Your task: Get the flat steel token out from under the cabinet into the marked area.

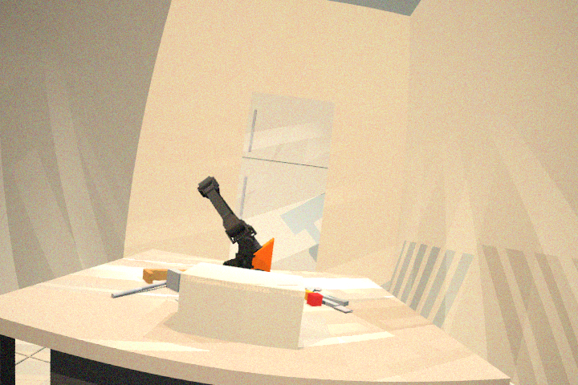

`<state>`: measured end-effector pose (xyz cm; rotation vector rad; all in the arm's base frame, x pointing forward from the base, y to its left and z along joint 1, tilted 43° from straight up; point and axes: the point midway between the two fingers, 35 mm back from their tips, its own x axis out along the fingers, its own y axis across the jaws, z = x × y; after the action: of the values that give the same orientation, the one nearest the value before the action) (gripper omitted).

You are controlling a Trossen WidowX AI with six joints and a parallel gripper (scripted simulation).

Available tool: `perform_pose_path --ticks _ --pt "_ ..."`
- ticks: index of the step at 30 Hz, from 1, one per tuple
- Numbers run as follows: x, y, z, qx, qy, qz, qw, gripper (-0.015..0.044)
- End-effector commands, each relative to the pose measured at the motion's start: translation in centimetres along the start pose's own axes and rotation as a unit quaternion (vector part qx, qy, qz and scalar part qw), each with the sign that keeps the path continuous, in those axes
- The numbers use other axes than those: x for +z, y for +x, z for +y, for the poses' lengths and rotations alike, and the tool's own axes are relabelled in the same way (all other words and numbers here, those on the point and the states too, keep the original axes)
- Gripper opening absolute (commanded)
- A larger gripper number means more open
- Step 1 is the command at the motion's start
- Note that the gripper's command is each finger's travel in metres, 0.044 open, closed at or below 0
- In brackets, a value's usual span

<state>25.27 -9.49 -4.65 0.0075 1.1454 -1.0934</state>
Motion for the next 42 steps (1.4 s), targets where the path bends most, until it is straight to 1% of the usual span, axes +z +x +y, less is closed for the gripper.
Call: perform_pose_path --ticks 1,42 --pt "-0.4 -0.1 0.5 0.002 -0.001 -0.001 1.0 0.0" --pt "-3.5 -0.2 4.0 0.003 -0.001 0.0 1.0 0.0"
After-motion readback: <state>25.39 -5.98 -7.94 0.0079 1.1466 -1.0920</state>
